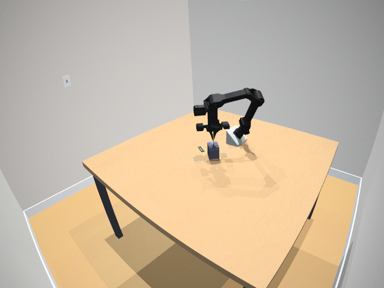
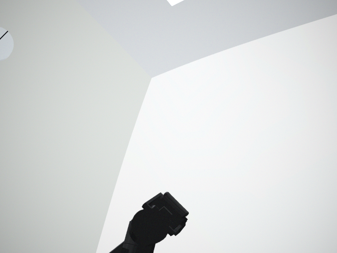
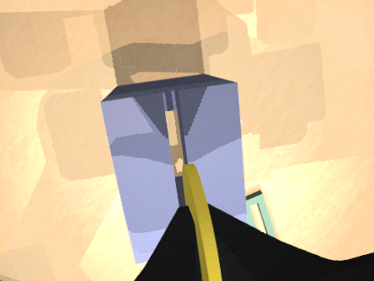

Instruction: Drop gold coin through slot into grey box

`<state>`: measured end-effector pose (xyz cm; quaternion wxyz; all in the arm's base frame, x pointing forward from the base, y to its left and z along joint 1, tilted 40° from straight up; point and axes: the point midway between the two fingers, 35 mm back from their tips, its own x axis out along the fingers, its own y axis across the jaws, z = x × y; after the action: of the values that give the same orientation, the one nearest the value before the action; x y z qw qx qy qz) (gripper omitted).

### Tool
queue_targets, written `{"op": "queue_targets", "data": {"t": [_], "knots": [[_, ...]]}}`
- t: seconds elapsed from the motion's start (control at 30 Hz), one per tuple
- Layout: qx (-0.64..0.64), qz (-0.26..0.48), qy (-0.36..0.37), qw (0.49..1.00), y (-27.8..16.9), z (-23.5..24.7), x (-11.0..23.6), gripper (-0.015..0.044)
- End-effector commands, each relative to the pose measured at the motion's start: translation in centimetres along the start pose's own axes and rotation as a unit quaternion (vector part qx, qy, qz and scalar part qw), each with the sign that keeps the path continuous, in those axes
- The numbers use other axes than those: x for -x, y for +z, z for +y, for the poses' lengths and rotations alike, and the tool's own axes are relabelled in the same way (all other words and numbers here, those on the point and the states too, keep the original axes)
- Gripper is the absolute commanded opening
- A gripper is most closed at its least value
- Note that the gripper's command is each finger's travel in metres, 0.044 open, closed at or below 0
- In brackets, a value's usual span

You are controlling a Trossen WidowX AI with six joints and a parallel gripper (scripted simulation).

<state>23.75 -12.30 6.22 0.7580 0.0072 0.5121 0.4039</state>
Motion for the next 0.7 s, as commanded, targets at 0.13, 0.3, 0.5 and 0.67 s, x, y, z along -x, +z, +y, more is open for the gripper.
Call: {"op": "queue_targets", "data": {"t": [0.13, 0.3, 0.5, 0.67], "knots": [[-0.003, 0.0, 0.0, 1.0, 0.1, 0.1, -0.5, 0.0], [-0.003, 0.0, 0.0, 1.0, 0.1, 0.1, -0.8, 0.0], [-0.003, 0.0, 0.0, 1.0, 0.1, 0.1, -1.1, 0.0], [-0.003, -0.001, 0.0, 1.0, 0.1, 0.1, -1.4, 0.0]]}}
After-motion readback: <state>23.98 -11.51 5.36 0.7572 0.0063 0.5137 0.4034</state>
